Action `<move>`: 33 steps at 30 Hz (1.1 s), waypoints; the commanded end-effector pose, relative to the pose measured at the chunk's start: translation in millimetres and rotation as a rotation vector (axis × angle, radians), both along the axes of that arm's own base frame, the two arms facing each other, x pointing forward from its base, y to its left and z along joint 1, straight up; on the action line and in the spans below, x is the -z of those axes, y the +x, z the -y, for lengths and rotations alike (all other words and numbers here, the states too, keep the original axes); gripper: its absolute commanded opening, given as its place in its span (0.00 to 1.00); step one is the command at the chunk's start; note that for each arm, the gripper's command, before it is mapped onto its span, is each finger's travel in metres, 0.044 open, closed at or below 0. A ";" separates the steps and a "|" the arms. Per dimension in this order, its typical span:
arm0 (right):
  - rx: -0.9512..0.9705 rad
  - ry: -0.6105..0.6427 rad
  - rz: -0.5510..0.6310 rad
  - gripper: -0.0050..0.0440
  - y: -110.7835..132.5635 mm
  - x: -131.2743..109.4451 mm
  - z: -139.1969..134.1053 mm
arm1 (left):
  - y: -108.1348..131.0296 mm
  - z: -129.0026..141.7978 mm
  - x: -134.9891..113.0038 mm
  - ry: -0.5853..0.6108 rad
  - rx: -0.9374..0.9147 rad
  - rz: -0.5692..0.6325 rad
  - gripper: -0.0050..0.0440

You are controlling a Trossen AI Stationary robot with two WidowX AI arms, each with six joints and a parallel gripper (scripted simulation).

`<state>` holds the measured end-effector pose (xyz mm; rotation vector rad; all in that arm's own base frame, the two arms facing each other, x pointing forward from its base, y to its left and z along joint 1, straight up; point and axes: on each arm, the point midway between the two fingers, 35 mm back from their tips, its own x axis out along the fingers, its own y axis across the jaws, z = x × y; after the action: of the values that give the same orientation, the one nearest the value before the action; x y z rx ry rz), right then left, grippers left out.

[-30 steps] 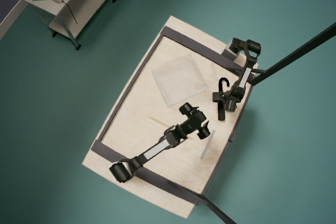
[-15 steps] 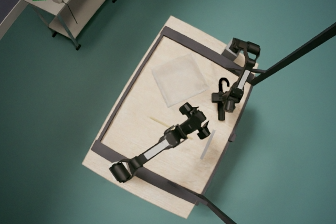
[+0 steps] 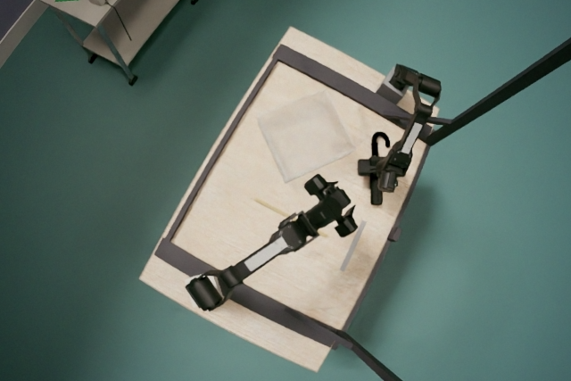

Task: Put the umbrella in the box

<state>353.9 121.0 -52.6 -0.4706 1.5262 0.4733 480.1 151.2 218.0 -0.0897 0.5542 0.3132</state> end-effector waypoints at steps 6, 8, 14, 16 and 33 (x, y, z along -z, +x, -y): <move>-0.003 -0.001 0.012 0.87 2.1 8.9 -1.1 | -0.3 -0.4 -13.0 0.008 -0.002 0.027 0.92; -0.003 0.003 0.022 0.83 5.5 6.8 -2.3 | -0.3 -0.4 -13.0 0.008 -0.002 0.027 0.92; -0.001 0.009 0.032 0.75 7.4 1.6 -2.7 | -0.3 -0.4 -13.0 0.008 -0.002 0.027 0.92; -0.001 0.009 0.032 0.75 7.4 1.6 -2.7 | -0.3 -0.4 -13.0 0.008 -0.002 0.027 0.92; -0.001 0.009 0.032 0.49 6.4 1.6 -2.3 | -0.3 -0.4 -13.0 0.008 -0.002 0.027 0.92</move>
<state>354.8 121.3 -63.1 -0.4705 1.5211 0.4727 480.1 151.2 218.0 -0.0897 0.5542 0.3132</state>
